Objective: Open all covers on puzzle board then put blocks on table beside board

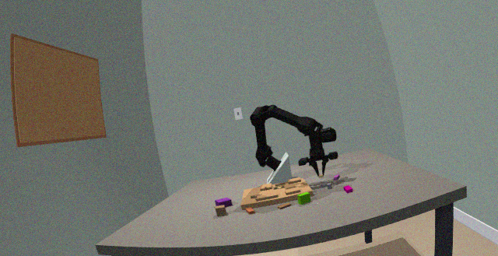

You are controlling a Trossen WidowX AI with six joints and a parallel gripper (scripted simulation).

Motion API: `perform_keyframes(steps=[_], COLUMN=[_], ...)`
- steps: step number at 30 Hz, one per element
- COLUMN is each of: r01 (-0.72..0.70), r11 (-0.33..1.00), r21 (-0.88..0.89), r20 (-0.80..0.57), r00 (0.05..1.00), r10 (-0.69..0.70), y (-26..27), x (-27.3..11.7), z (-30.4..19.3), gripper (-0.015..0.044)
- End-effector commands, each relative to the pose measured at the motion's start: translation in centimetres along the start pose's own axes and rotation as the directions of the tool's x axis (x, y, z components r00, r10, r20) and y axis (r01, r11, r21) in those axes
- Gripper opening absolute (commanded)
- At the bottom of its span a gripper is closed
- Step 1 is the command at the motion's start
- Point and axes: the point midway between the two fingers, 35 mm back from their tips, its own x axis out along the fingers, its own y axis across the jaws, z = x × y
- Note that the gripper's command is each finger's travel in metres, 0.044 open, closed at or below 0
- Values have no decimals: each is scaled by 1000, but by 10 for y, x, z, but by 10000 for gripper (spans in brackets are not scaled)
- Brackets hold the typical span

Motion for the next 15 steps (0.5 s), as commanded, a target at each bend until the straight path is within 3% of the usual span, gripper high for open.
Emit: perform_keyframes(steps=[1, 15], r01=[10, 12], r11=[1000, 1000], r21=[-7, -6], r20=[-2, -2], r00=[1000, 1000], r10=[-10, -12], y=[-2, -5], x=[10, 28], z=[-1, -3], gripper=[80, 80])
